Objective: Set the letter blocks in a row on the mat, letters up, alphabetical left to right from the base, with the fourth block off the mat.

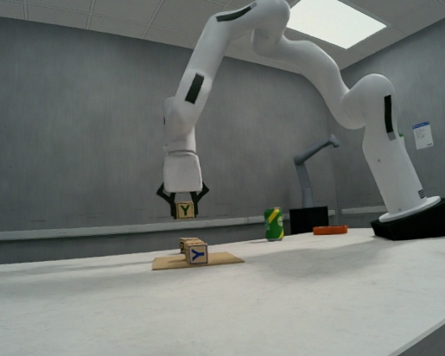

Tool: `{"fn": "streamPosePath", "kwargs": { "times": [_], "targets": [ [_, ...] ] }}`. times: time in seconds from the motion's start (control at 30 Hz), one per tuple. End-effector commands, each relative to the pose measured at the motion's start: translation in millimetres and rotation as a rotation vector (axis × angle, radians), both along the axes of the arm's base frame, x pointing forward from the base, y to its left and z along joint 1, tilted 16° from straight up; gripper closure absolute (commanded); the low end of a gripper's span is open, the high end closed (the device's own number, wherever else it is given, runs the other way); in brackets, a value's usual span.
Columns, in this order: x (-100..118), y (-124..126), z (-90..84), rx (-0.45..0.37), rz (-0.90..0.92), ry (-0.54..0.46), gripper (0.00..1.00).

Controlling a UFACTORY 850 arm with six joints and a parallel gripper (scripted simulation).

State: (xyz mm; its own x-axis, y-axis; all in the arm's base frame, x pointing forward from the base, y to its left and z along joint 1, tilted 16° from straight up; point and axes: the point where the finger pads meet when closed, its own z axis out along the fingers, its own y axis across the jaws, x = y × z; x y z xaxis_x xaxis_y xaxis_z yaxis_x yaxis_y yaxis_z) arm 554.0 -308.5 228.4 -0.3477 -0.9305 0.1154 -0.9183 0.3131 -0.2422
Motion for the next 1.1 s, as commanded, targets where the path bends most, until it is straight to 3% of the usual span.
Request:
{"fn": "streamPosePath", "kwargs": {
  "times": [0.0,0.77,1.07],
  "targets": [
    [-11,2,-0.9,-0.004,-0.070,-0.018,0.56],
    [-10,1,-5.5,-0.005,-0.081,-0.020,0.56],
    [-3,-8,-45.6,-0.005,-0.081,-0.020,0.56]
  ]
}}
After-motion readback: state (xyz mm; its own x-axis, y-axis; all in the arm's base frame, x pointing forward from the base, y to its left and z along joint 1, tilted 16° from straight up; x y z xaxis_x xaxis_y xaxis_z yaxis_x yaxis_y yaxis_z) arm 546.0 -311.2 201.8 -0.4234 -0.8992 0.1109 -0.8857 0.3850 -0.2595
